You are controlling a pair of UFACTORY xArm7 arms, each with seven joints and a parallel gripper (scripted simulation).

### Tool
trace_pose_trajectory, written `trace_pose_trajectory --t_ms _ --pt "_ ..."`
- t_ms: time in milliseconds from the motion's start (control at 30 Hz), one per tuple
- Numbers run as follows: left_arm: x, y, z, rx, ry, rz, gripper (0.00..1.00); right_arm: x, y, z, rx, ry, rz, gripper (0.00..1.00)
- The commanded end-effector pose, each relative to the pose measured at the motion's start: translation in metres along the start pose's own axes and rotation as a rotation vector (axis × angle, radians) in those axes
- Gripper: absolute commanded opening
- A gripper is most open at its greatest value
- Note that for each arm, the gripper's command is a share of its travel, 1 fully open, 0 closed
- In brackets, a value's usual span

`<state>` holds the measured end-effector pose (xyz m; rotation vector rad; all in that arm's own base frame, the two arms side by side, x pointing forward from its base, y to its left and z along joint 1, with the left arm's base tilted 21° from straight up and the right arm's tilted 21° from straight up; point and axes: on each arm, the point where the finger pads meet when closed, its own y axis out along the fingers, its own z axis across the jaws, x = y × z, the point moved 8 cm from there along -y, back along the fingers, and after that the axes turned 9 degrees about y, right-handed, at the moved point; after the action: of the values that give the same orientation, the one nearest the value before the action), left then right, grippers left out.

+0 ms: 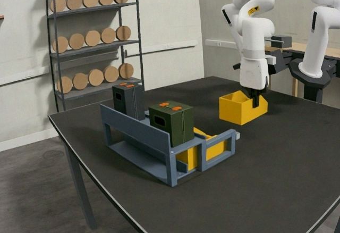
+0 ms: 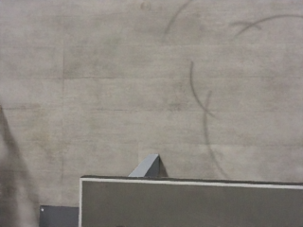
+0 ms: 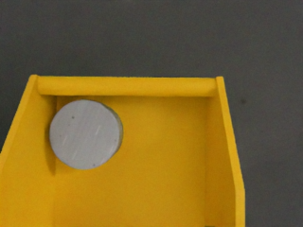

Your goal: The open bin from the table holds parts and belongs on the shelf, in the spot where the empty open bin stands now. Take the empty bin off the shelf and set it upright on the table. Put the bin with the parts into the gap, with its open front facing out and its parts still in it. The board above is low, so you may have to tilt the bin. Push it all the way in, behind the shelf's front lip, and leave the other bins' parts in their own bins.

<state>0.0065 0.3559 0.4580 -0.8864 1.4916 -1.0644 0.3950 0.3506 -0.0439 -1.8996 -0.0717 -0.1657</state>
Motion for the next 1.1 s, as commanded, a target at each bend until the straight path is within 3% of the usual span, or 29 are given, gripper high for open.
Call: trace_pose_trajectory --t_ms 0,467,1067 --pt "-0.001 -0.002 0.000 0.000 -0.001 0.004 1.00 0.001 -0.003 0.001 0.005 0.000 -0.004 0.00" --pt "-0.001 -0.002 0.000 0.000 -0.001 0.004 1.00 0.001 0.003 0.001 0.005 0.000 -0.004 0.00" --pt "-0.001 -0.002 0.000 0.000 -0.001 0.004 1.00 0.001 0.046 0.002 0.005 0.000 -0.004 0.00"
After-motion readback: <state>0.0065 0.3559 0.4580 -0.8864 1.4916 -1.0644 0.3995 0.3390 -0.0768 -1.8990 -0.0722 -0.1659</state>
